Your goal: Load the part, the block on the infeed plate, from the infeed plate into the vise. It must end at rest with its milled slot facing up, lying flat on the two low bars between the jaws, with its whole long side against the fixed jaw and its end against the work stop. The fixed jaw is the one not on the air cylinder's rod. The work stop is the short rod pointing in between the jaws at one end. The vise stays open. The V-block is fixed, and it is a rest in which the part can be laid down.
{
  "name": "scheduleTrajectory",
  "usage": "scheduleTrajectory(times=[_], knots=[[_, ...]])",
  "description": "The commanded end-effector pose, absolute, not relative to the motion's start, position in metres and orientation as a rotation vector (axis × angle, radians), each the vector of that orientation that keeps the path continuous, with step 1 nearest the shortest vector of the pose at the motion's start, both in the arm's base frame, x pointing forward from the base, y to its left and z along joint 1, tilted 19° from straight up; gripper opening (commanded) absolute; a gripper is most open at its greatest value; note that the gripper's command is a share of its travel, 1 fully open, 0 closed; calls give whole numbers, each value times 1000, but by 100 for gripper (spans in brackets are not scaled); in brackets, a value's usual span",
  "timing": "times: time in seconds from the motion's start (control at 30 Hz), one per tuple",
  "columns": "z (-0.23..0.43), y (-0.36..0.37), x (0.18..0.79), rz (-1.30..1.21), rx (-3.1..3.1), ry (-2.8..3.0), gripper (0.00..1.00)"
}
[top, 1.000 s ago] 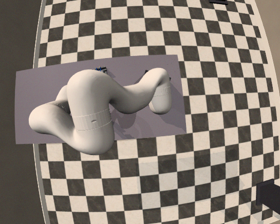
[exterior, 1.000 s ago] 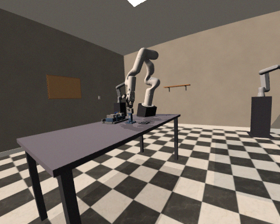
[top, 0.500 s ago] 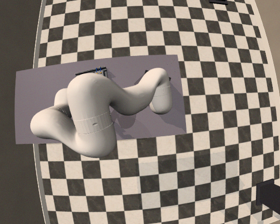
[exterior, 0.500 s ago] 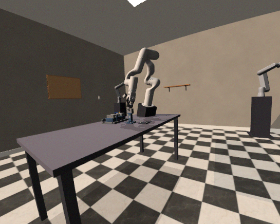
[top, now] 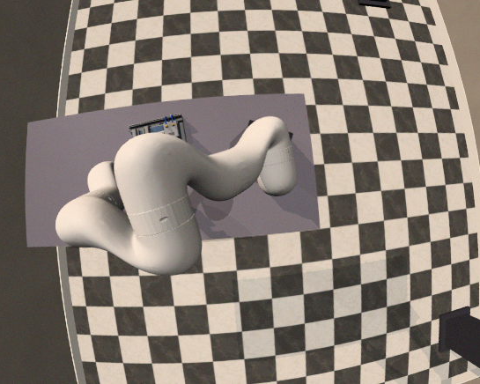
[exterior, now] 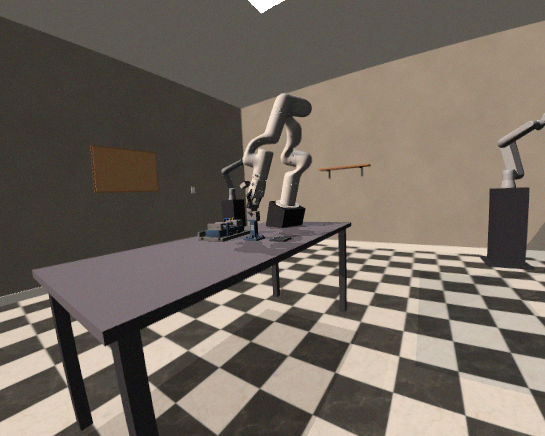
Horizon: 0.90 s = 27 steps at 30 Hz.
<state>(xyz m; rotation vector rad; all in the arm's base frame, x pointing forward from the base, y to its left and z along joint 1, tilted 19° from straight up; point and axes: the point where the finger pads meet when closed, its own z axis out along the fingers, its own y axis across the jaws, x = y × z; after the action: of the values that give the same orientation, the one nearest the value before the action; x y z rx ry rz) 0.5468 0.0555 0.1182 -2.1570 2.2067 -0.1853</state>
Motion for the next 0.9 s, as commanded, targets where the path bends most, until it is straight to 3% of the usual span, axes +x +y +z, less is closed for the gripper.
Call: scheduleTrajectory(times=[0.0, 0.87], knots=[[119, 56, 547, -259, -2175, 2240, 0], [118, 59, 547, -557, -2253, 2358, 0]])
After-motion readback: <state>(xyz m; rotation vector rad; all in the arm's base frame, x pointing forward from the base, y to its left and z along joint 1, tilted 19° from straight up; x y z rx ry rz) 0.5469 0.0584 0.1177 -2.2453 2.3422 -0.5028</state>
